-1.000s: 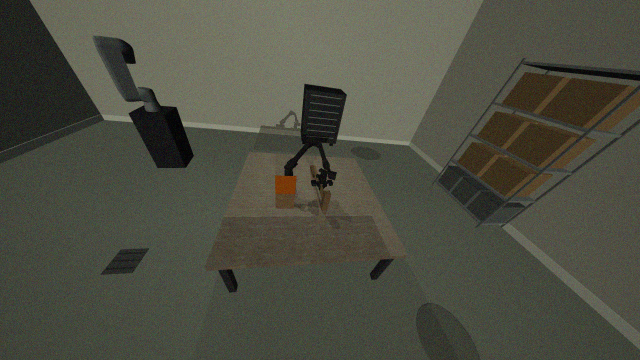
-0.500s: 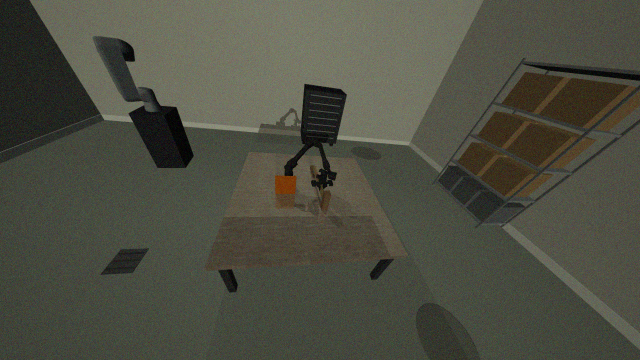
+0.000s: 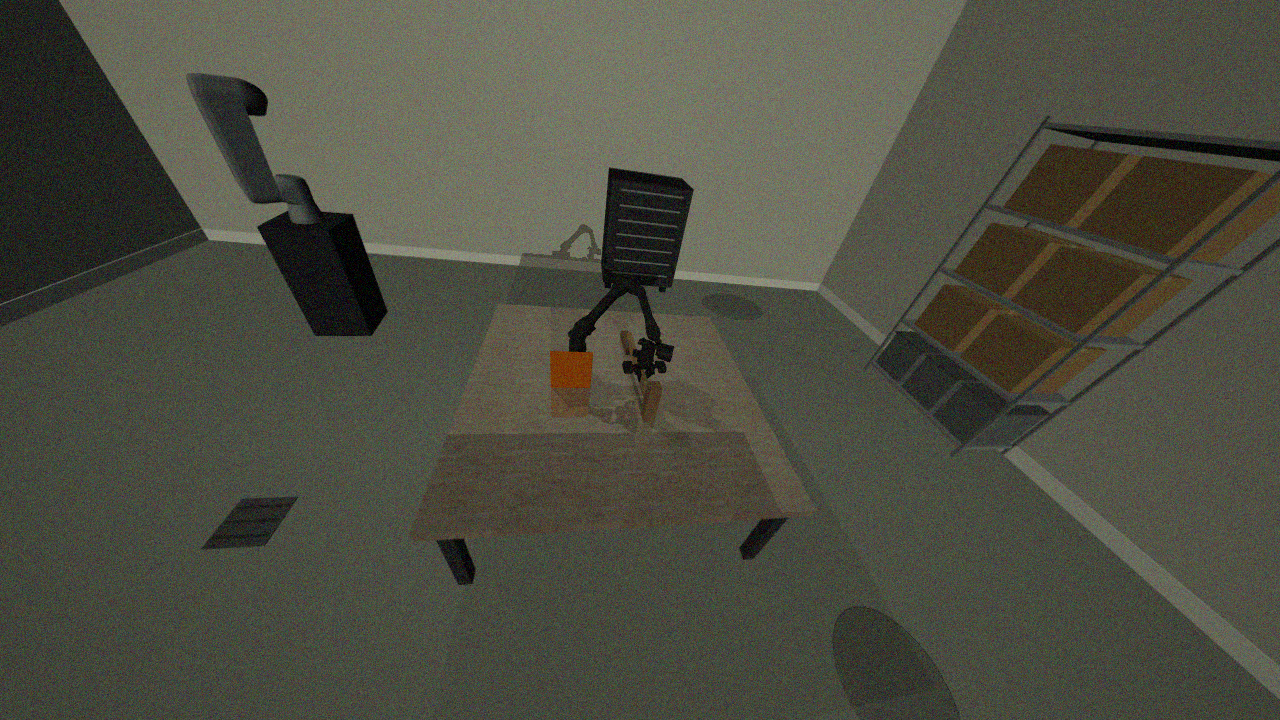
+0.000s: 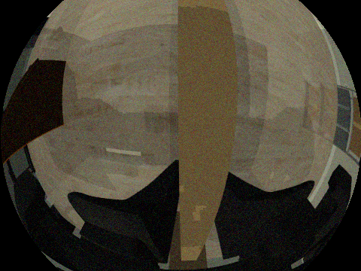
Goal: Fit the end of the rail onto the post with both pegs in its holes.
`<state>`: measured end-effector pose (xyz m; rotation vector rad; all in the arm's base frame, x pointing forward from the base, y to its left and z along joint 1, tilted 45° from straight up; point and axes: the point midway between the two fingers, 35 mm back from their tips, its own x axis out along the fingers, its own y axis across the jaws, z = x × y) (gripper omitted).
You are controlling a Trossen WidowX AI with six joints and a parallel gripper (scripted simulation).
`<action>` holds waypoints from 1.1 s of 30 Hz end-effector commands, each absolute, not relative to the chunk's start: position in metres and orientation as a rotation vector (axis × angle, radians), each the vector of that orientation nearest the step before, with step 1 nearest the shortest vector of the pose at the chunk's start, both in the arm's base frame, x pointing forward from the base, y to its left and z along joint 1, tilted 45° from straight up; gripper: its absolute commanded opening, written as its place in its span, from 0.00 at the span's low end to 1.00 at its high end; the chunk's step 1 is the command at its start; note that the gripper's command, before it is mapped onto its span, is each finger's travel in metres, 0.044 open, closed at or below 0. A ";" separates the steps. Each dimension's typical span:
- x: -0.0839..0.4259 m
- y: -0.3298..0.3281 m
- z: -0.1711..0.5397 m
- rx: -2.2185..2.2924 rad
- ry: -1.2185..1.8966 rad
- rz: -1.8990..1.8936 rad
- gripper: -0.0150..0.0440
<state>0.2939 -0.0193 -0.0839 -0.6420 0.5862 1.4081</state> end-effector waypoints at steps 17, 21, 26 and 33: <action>0.296 -0.026 -0.088 -0.647 0.585 1.400 0.25; 0.296 -0.027 -0.088 -0.647 0.585 1.400 0.25; 0.296 -0.029 -0.089 -0.647 0.585 1.400 0.25; 0.296 -0.030 -0.091 -0.647 0.585 1.400 0.25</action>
